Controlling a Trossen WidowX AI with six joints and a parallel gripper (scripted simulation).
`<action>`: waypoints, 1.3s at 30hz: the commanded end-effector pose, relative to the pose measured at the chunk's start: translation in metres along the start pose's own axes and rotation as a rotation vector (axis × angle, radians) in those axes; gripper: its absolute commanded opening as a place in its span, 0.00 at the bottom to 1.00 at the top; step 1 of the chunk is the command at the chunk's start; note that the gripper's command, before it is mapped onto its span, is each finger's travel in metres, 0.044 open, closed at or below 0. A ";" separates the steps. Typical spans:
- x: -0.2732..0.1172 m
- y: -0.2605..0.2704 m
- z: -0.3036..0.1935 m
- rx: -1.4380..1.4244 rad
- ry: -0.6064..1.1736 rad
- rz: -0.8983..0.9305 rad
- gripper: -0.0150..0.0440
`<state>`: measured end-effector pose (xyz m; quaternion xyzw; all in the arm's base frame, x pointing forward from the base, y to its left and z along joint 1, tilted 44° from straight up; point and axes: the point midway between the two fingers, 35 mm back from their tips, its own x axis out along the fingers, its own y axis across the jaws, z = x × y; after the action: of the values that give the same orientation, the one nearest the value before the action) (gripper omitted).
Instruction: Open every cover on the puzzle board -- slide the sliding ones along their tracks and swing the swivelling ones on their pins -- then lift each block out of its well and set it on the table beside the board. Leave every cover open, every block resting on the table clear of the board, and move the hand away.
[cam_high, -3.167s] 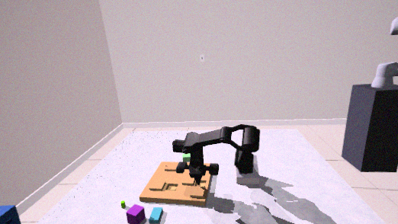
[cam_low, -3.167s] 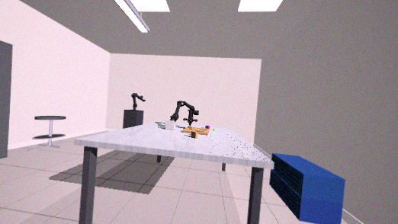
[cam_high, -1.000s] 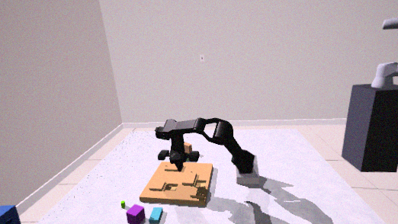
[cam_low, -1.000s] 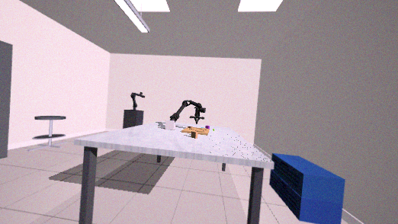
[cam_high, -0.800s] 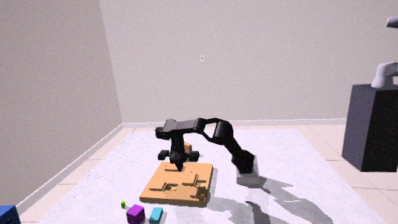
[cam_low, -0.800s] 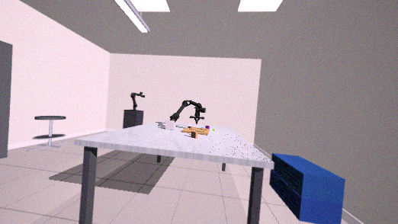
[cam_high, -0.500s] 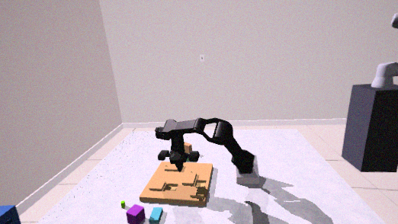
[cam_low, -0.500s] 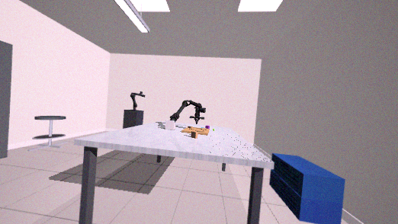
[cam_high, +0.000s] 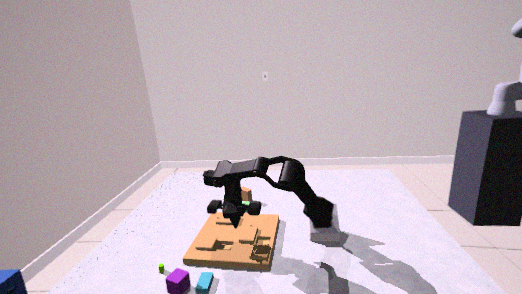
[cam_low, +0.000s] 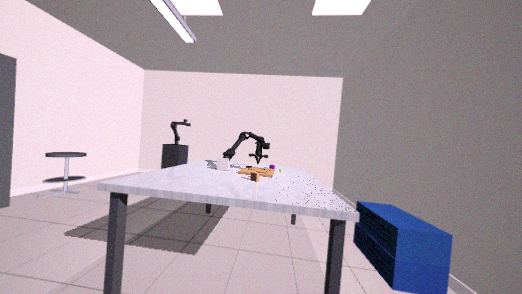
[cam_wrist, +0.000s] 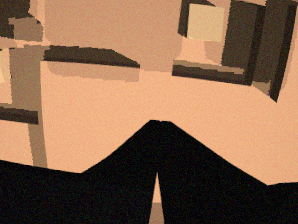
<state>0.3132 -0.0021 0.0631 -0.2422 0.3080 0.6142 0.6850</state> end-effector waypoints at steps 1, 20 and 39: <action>0.007 0.001 0.000 0.005 -0.002 0.006 0.25; 0.026 0.002 0.000 0.004 -0.003 0.006 0.25; 0.044 0.003 0.000 0.004 -0.005 0.006 0.25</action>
<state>0.3140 0.0242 0.0352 -0.2429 0.3085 0.6142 0.6845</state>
